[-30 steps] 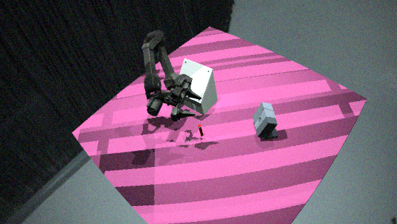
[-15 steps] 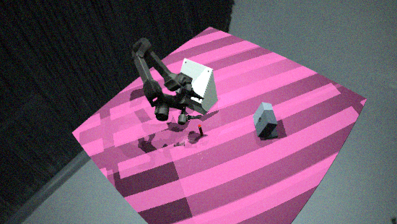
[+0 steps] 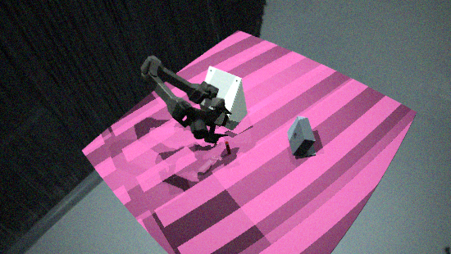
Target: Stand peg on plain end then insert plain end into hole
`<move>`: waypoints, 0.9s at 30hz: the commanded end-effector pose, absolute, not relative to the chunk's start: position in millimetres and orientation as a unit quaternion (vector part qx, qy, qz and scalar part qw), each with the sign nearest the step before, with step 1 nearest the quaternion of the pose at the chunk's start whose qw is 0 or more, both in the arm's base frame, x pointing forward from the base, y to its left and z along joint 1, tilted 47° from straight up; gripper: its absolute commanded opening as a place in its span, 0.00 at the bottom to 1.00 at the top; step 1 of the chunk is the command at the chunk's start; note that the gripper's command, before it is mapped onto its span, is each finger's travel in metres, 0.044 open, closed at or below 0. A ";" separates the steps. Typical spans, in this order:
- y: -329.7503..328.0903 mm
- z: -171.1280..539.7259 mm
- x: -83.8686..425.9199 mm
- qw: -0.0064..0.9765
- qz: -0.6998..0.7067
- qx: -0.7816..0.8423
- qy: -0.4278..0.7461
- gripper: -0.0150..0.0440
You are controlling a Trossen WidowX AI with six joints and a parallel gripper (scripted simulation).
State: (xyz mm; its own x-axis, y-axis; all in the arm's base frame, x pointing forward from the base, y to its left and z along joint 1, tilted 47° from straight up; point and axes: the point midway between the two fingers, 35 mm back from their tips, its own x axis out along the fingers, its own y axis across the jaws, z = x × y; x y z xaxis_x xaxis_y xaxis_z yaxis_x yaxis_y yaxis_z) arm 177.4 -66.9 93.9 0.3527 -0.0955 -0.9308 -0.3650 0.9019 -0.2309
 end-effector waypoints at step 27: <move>-88.1 118.2 209.8 0.616 -0.166 -0.393 0.662 1.00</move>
